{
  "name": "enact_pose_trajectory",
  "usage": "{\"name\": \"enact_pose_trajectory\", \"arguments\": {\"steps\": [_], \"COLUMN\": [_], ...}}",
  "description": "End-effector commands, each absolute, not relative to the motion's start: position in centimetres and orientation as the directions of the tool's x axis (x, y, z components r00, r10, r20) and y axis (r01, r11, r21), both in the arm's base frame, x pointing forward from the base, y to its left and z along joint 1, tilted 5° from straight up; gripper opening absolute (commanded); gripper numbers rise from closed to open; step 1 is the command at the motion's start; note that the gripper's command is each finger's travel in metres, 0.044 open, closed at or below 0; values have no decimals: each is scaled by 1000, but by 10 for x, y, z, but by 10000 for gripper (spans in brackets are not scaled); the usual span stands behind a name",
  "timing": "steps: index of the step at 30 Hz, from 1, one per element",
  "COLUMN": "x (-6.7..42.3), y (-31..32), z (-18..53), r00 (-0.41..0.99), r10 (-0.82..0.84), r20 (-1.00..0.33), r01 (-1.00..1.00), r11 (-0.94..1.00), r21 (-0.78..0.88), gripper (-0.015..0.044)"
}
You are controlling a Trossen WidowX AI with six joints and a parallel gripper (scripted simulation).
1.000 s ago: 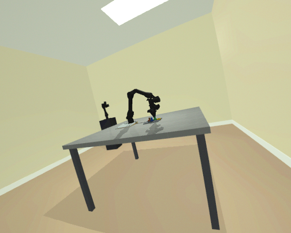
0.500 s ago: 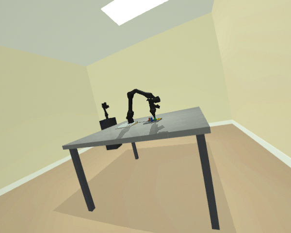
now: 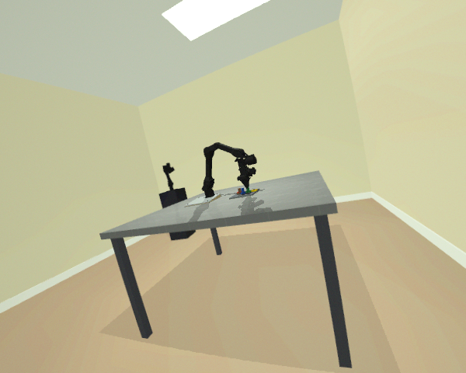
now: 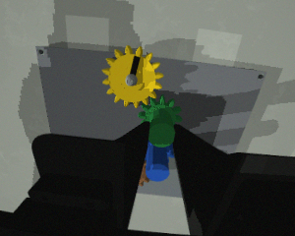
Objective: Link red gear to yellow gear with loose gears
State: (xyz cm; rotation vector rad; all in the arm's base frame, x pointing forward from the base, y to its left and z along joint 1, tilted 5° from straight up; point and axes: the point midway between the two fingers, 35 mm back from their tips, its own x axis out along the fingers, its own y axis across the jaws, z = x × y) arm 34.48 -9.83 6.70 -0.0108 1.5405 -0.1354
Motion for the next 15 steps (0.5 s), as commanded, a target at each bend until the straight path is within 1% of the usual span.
{"name": "enact_pose_trajectory", "arguments": {"steps": [1, 7, 15], "x": [344, 345, 345], "y": [-98, -100, -99], "z": [66, 66, 65], "r00": [24, 24, 24], "r10": [-94, -94, -94], "r20": [-995, -995, -995], "r01": [186, 326, 252], "r11": [979, 942, 964], "r21": [-88, -81, -85], "gripper": [0, 0, 0]}}
